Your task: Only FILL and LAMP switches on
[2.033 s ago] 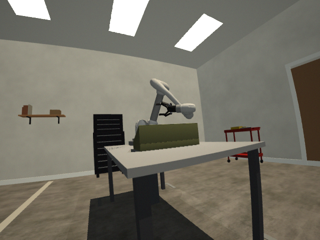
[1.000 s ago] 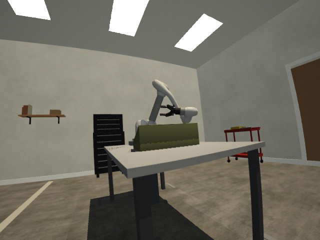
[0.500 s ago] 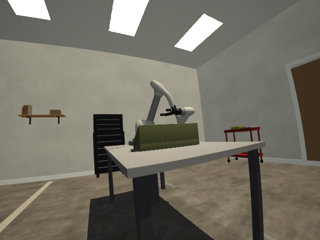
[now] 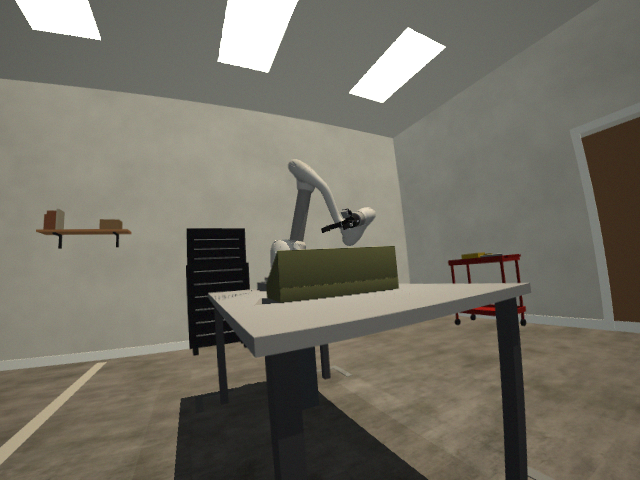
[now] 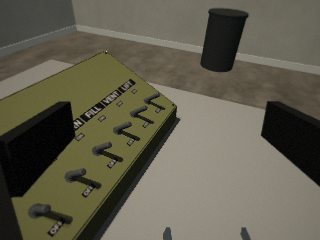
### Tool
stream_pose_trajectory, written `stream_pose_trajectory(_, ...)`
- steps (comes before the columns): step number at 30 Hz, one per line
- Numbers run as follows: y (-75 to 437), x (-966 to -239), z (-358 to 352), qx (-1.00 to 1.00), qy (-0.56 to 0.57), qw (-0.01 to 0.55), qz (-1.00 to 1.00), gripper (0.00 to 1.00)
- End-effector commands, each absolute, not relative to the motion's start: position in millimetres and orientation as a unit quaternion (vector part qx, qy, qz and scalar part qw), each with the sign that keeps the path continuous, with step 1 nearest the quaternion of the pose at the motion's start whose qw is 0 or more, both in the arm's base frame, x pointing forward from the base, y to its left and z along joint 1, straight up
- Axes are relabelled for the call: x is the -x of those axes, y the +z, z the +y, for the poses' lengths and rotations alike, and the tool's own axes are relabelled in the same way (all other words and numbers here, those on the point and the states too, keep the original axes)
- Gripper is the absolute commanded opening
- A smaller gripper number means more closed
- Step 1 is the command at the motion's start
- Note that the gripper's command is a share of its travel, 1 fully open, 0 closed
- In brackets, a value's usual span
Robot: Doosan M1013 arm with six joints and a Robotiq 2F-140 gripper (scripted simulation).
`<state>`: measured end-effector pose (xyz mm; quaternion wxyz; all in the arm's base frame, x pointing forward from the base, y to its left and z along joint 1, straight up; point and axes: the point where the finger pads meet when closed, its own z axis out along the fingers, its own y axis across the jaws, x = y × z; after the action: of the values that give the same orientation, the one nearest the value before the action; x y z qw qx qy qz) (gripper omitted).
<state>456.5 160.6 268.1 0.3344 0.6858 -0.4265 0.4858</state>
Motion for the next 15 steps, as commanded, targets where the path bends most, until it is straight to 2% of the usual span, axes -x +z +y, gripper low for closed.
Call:
stream_pose_trajectory(1,258,-471,162,-0.742,0.462,0.297,-0.383,1.0)
stream_pose_trajectory(13,233,-509,171,-0.865,0.386,0.191,-0.255,1.0)
stream_pose_trajectory(15,233,-509,171,-0.865,0.386,0.191,-0.255,1.0)
